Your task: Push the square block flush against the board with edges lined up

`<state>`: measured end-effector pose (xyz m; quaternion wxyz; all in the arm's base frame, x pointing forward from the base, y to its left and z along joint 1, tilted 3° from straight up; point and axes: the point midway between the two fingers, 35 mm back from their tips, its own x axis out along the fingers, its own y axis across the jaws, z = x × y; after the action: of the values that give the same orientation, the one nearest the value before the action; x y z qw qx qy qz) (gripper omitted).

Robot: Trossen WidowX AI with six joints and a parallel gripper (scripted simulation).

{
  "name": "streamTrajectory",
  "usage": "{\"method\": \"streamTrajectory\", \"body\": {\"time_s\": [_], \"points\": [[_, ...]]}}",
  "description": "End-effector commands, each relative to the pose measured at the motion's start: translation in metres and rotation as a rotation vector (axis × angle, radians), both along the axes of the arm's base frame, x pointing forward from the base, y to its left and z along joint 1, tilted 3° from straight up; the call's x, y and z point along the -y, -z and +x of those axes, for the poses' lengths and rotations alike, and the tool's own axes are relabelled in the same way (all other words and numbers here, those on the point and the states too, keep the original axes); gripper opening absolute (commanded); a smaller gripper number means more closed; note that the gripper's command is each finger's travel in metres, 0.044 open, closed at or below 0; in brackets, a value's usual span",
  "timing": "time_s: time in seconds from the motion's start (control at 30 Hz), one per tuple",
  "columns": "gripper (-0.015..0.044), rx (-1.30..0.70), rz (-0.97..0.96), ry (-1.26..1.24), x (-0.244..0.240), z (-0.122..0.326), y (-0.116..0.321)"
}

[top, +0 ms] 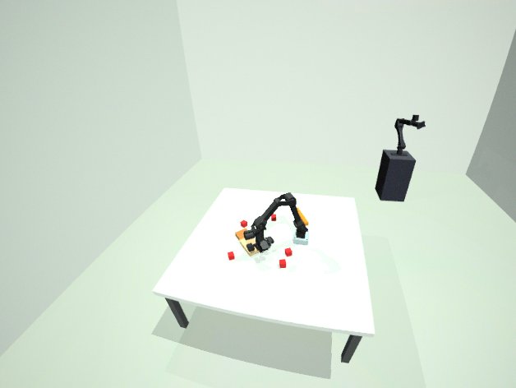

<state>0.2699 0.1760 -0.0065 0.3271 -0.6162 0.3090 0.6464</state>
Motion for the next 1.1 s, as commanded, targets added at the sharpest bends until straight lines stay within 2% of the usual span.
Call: {"method": "streamTrajectory", "body": {"time_s": [0.0, 0.43, 1.07], "points": [[0.0, -0.001, -0.01, 0.002, 0.007, 0.005, 0.002], [0.0, 0.0, -0.012, 0.002, 0.019, 0.017, 0.003], [0.0, -0.002, -0.009, 0.002, -0.005, 0.001, 0.002]]}}
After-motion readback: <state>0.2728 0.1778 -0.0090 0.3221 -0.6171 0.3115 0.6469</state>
